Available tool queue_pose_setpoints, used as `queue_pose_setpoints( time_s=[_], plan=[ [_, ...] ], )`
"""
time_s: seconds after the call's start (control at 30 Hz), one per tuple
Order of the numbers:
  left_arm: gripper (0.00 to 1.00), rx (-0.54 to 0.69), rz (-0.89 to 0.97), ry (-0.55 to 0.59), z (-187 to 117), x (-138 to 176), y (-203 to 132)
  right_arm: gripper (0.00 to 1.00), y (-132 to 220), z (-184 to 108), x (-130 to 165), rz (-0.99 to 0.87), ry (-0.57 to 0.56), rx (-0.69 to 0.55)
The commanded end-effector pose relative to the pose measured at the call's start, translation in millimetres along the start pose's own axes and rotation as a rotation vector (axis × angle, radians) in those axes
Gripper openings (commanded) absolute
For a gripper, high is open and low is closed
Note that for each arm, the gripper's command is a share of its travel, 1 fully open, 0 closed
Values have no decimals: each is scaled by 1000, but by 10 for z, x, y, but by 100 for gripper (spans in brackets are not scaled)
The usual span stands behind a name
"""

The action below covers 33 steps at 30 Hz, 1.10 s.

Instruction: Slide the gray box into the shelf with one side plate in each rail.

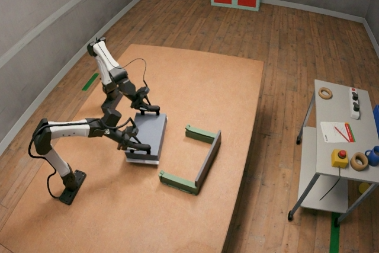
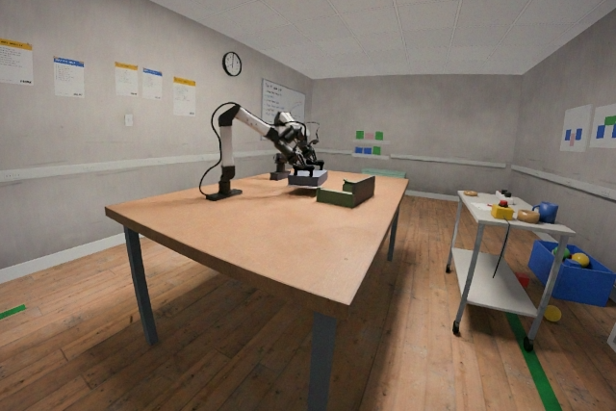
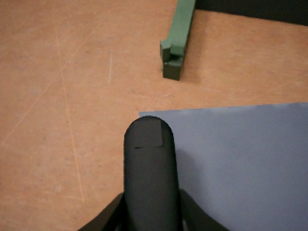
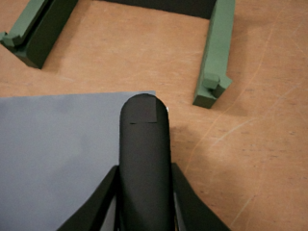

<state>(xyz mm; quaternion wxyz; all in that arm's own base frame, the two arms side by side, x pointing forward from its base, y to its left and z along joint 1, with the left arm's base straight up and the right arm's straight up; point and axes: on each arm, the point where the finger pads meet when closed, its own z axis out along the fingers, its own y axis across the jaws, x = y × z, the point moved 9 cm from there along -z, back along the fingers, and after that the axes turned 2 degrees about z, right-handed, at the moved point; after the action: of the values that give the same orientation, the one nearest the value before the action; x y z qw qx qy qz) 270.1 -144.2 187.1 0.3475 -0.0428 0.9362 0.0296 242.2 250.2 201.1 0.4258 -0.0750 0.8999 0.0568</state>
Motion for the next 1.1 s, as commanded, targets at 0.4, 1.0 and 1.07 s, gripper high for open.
queue_pose_setpoints(
  time_s=[0.4, 1.0, 1.07],
  plan=[
    [28, 141, 111, -138, 102, -619, -76, 28, -13, -259, -383, 139, -144, 160],
    [28, 214, 221, -140, 254, -816, -60, 28, 87, -308, -346, 225, -141, 259],
    [28, 215, 223, -140, 256, -819, -59, 28, 87, -308, -346, 225, -141, 259]
  ],
)
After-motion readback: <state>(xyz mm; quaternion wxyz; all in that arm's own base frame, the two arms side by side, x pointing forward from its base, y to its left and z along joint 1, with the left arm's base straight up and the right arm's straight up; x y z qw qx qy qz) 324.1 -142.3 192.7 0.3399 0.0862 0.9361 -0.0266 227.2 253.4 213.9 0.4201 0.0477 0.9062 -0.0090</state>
